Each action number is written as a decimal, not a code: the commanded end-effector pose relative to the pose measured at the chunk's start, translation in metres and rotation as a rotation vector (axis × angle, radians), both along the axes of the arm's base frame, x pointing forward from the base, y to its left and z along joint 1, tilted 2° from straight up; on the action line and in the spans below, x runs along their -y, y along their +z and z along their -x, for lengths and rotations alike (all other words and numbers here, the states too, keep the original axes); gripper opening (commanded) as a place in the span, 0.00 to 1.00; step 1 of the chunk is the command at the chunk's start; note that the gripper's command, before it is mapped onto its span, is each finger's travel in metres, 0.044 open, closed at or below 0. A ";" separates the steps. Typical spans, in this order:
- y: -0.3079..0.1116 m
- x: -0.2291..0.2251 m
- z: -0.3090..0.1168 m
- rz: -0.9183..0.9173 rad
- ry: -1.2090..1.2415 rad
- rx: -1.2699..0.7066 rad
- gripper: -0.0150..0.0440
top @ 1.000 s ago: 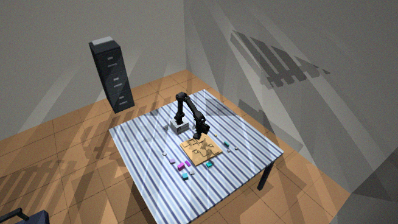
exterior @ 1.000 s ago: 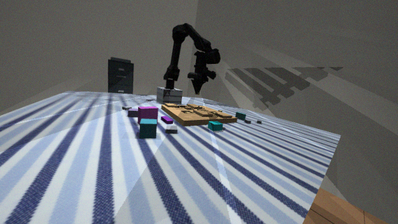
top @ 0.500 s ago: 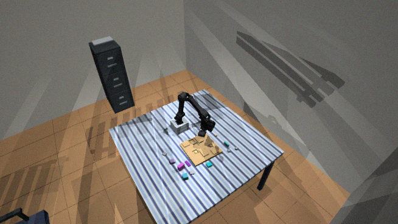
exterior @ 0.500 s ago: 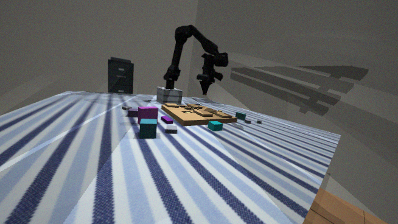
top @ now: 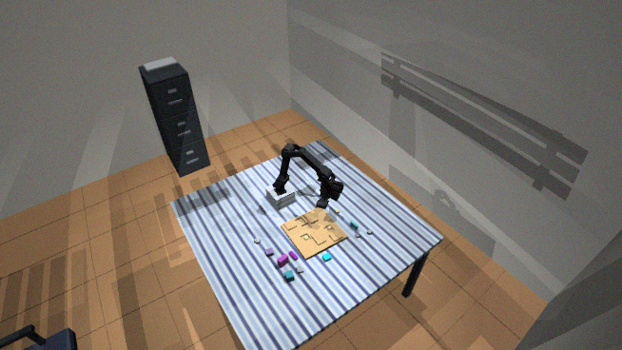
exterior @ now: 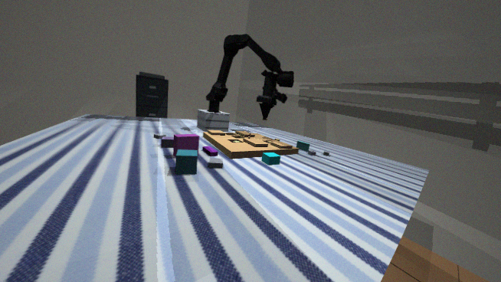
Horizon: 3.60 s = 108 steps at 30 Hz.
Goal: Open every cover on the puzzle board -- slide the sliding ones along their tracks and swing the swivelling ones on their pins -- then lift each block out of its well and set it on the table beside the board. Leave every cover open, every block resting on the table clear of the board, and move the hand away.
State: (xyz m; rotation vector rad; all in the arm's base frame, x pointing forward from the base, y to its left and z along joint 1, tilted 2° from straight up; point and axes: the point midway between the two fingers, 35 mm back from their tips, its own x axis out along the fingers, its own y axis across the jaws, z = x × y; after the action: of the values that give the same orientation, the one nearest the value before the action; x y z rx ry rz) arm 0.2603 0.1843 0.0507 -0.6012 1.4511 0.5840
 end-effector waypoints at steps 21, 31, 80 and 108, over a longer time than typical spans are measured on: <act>-0.001 -0.080 0.048 -0.003 -0.003 0.002 0.39; -0.004 -0.096 0.061 -0.004 -0.003 0.002 0.39; -0.084 -0.098 0.057 -0.004 -0.003 0.002 0.39; -0.105 -0.096 0.058 -0.005 -0.005 -0.003 0.88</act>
State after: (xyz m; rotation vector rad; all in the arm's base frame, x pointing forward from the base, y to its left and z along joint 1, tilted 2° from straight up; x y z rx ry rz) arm 0.2021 0.2805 -0.0550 -0.5924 1.4531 0.5844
